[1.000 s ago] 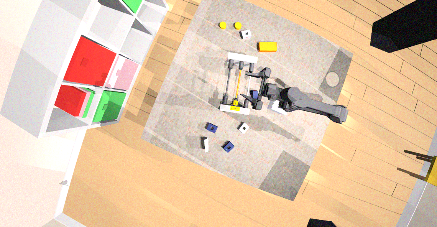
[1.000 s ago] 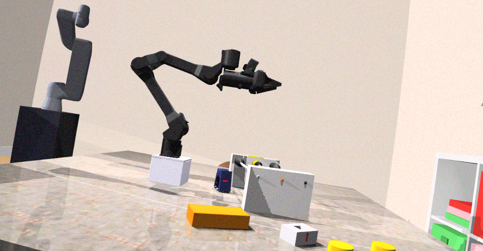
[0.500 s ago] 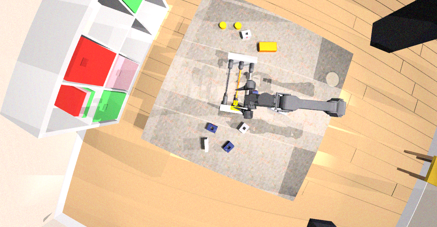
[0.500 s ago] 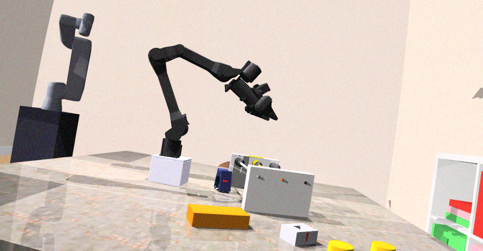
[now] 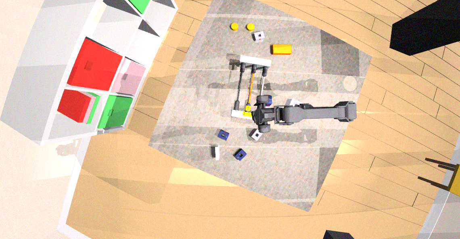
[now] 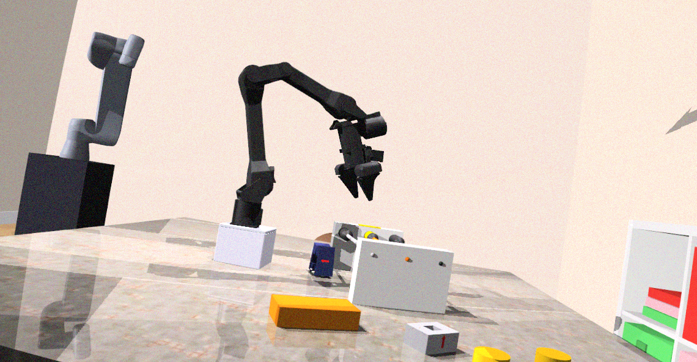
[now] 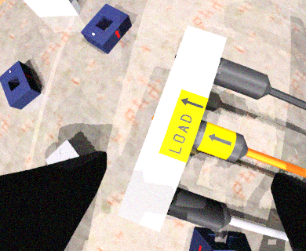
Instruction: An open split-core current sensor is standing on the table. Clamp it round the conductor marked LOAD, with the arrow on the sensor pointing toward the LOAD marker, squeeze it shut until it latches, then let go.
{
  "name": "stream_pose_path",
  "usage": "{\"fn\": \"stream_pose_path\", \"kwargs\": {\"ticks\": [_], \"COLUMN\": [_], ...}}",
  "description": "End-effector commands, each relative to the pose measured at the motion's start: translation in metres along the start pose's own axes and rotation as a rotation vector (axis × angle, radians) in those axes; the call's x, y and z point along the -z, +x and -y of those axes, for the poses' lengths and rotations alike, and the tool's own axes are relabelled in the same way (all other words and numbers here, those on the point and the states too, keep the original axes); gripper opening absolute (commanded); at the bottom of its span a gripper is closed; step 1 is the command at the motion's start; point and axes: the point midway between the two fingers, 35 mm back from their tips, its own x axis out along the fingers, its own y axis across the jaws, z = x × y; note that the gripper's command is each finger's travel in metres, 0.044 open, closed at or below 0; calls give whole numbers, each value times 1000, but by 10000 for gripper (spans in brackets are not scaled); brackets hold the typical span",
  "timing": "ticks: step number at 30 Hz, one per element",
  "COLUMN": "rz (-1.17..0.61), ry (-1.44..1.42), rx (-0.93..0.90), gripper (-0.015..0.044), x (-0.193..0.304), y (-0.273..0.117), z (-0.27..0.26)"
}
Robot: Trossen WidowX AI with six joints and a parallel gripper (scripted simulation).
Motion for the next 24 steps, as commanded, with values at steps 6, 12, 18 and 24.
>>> {"fn": "stream_pose_path", "kwargs": {"ticks": [6, 12, 18, 24], "rz": [-2, -2, -187, -402], "ry": [-8, -8, 10, 49], "rx": [-6, -6, 44, 20], "gripper": [440, 440, 440, 440], "x": [-2, -2, 52, 125], "y": [-2, -2, 17, 24], "z": [-2, -2, 48, 84]}}
